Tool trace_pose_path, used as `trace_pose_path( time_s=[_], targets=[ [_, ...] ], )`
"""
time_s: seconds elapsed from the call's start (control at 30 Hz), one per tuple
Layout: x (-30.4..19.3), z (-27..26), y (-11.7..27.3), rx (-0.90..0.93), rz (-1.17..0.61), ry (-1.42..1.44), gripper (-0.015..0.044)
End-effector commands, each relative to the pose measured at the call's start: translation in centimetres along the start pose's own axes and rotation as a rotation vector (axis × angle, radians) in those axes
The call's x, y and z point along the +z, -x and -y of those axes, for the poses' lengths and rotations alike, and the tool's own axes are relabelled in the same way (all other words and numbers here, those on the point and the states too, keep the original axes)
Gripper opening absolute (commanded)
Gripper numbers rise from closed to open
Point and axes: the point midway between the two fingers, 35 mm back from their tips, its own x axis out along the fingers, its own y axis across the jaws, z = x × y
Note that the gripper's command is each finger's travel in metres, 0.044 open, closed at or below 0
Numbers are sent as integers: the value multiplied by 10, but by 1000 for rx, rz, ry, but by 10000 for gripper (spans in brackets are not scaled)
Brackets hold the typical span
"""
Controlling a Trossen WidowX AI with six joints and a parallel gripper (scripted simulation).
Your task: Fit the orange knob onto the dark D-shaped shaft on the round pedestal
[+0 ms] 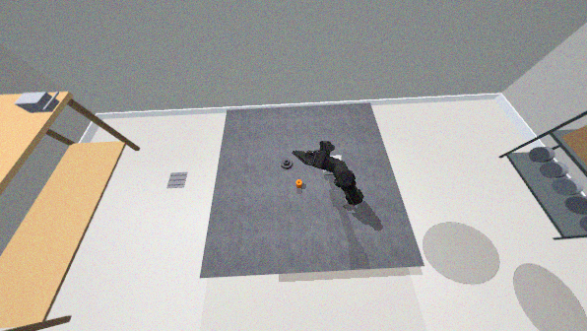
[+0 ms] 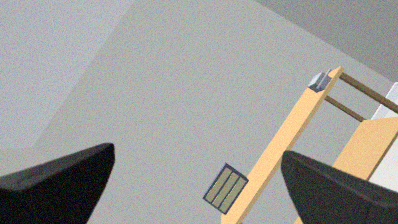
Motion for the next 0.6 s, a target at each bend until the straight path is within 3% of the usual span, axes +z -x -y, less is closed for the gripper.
trace_pose_path(
  time_s=[0.0,0.1,0.27,0.57],
  targets=[
    [0,0,0,0,0,0,426],
    [3,24,-12,-76,-18,59,440],
    [2,108,-40,-321,-137,265,440],
    [-29,260,-42,-668,-561,632,440]
  ],
)
